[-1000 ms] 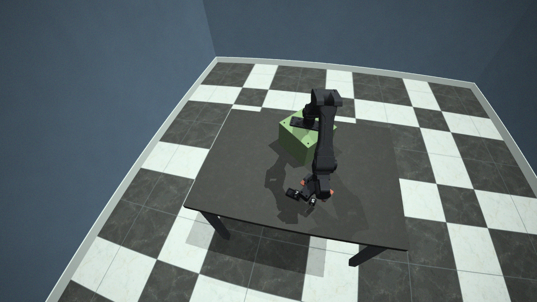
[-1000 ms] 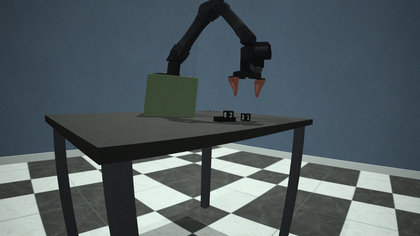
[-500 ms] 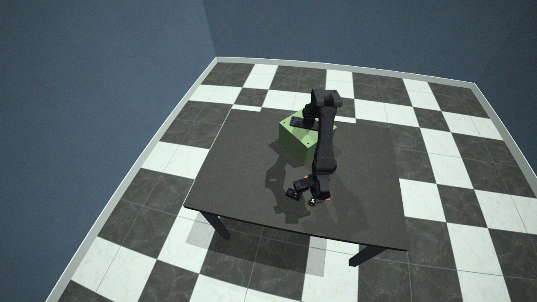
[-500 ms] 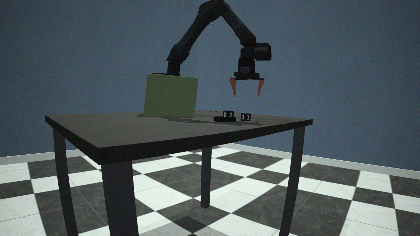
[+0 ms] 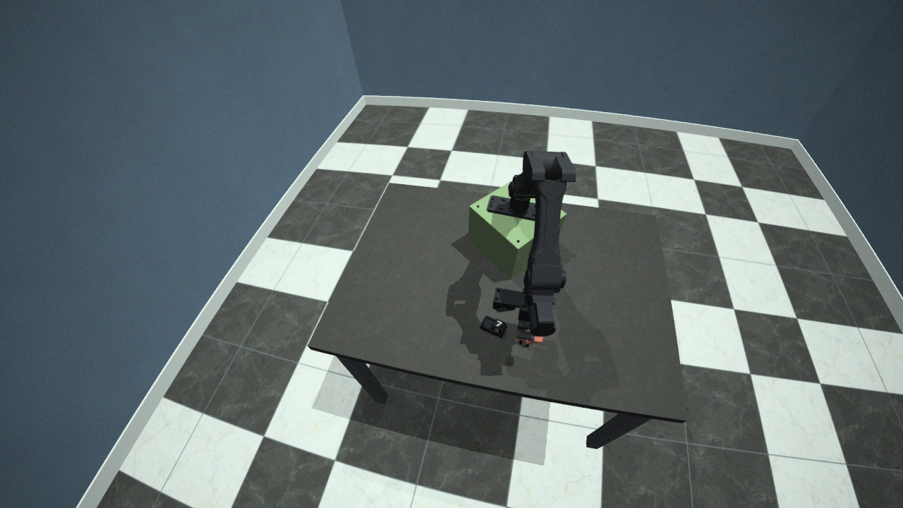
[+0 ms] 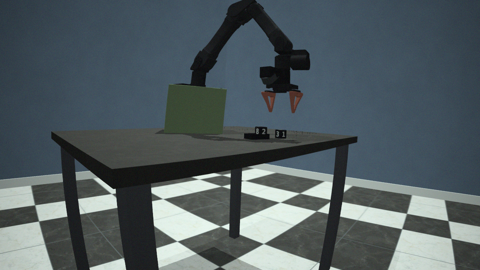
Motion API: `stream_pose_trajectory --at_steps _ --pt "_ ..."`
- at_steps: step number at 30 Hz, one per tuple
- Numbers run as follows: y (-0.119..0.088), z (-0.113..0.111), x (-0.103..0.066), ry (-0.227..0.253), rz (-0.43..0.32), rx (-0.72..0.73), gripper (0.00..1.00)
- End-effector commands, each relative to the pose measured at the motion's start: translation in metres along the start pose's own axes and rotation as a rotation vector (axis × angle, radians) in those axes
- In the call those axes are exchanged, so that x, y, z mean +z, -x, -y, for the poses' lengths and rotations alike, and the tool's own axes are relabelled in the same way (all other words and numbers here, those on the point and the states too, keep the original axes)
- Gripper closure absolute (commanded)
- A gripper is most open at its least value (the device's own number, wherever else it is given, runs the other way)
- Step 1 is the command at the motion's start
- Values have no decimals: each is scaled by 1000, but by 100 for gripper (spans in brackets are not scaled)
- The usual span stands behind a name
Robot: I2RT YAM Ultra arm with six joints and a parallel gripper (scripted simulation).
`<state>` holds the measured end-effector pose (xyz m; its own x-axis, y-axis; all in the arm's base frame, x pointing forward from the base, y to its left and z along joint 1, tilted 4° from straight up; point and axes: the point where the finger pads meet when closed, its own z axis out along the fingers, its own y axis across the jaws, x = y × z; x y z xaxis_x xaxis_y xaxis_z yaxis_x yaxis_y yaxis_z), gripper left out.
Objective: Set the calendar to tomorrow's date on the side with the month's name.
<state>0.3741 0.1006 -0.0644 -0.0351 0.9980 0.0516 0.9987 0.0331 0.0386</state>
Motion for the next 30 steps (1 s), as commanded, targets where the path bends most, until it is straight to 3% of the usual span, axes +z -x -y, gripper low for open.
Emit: stream_pose_trajectory --at_steps 1,9,10,30 --pt "0 -3 -3 12 -2 190 0" --pt "0 -3 -3 12 -3 261 0" --pt "0 -3 -3 12 -3 261 55" --pt "0 -3 -3 12 -3 261 55"
